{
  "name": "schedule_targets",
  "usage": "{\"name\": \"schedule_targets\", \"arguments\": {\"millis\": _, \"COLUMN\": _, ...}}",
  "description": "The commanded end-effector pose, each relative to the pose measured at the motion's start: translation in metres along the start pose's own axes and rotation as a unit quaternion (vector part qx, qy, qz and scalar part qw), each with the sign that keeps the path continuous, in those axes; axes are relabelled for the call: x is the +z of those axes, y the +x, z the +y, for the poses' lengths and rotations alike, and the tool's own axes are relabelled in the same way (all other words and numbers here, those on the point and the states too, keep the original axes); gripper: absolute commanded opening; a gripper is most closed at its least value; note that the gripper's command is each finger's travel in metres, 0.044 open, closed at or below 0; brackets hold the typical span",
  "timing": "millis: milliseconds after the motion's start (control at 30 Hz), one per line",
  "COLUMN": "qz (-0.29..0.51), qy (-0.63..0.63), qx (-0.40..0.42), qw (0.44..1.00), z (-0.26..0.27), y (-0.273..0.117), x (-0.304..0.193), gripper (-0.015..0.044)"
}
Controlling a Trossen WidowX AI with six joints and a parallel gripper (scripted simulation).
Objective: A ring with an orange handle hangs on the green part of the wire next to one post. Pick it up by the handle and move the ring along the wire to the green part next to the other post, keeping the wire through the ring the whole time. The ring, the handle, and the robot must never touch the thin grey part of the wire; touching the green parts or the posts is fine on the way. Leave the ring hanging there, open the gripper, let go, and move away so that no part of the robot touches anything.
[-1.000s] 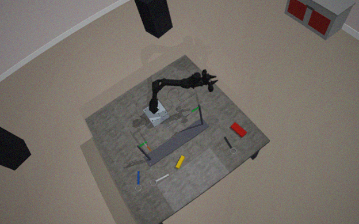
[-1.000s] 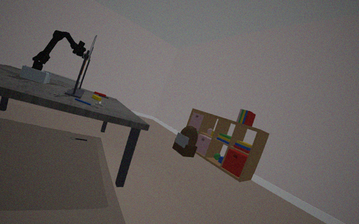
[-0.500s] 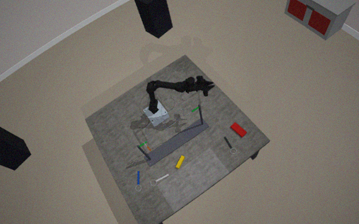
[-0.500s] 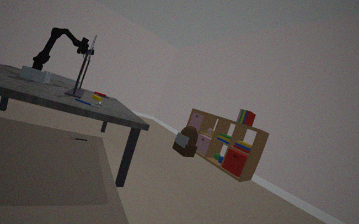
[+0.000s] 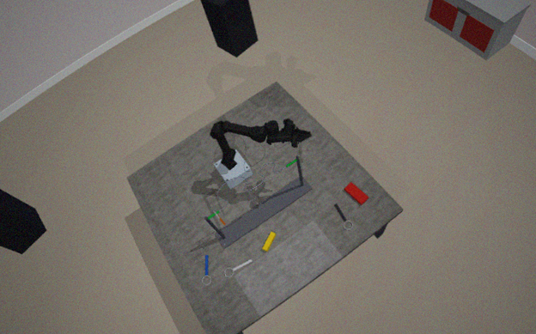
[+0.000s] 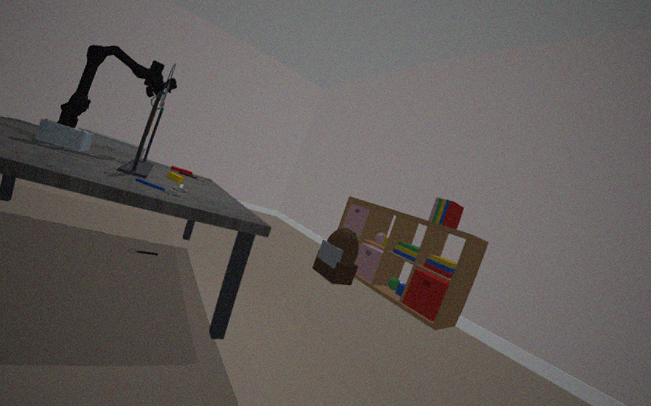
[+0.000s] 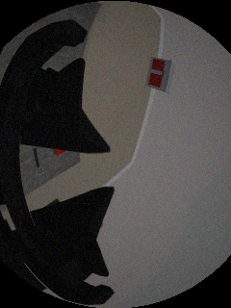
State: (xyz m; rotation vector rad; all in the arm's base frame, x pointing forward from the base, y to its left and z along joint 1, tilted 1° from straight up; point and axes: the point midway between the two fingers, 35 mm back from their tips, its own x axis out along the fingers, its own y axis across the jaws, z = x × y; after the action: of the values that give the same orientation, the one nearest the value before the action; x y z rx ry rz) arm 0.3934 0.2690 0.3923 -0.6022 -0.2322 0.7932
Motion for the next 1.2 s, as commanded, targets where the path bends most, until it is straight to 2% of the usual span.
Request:
{"name": "schedule_targets", "arguments": {"millis": 0, "qz": 0.005, "qy": -0.049, "qx": -0.017, "qw": 0.999, "z": -0.016, "y": -0.017, "x": -0.002, "gripper": 0.016}}
{"name": "schedule_targets", "arguments": {"millis": 567, "qz": 0.076, "qy": -0.259, "qx": -0.112, "qw": 0.956, "z": -0.101, "y": -0.105, "x": -0.024, "gripper": 0.016}}
{"name": "schedule_targets", "arguments": {"millis": 1167, "qz": 0.227, "qy": -0.4, "qx": -0.229, "qw": 0.858, "z": -0.192, "y": -0.24, "x": -0.047, "gripper": 0.016}}
